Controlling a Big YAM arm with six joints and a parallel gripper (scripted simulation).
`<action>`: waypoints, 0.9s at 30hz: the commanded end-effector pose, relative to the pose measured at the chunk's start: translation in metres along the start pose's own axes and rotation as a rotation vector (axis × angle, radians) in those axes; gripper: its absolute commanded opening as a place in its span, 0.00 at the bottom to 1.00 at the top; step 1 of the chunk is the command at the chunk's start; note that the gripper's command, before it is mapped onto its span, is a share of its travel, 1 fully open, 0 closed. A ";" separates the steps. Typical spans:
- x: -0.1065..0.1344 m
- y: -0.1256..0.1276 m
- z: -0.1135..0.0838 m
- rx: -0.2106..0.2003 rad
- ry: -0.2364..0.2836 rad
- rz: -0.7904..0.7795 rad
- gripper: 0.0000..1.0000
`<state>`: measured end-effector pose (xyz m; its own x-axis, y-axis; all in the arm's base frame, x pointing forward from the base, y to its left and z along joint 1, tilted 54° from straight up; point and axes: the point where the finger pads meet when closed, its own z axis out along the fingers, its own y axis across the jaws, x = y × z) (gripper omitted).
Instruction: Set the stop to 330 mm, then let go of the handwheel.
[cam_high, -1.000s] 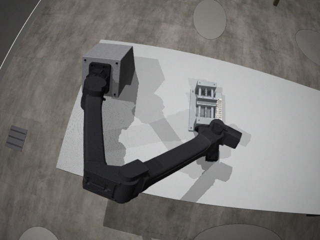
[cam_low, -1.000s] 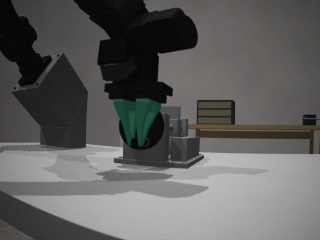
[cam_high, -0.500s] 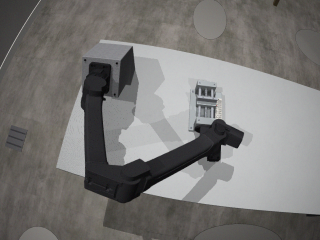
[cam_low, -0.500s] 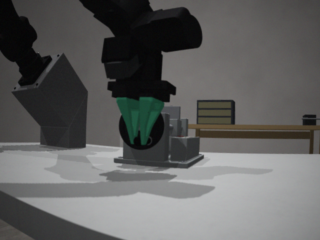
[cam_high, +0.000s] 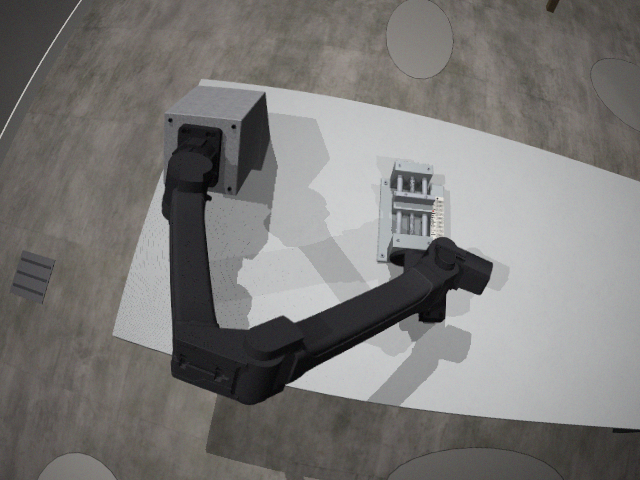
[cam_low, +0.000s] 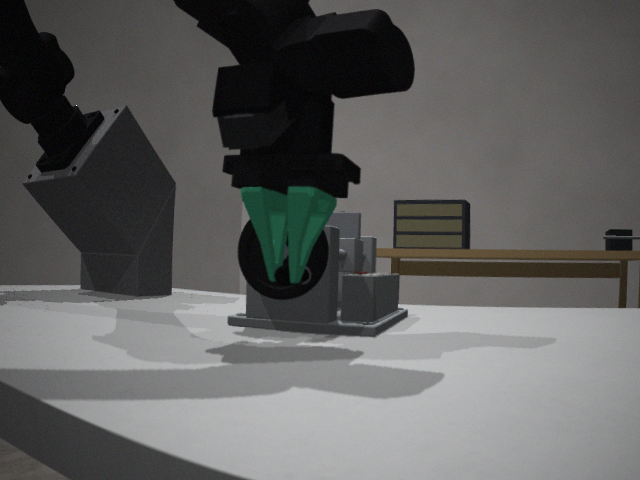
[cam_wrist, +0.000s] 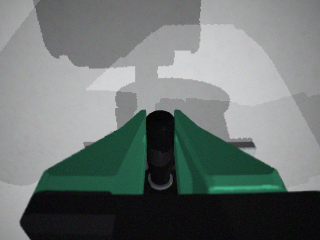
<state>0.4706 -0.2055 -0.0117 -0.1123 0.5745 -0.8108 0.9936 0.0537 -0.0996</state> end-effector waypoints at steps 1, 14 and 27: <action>0.009 0.033 -0.025 -0.065 0.006 0.003 0.06; 0.002 0.035 -0.039 -0.075 0.003 0.016 0.06; -0.003 0.034 -0.054 -0.083 0.002 0.028 0.06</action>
<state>0.4779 -0.1883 -0.0002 -0.1067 0.5784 -0.8088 0.9943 0.0575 -0.0900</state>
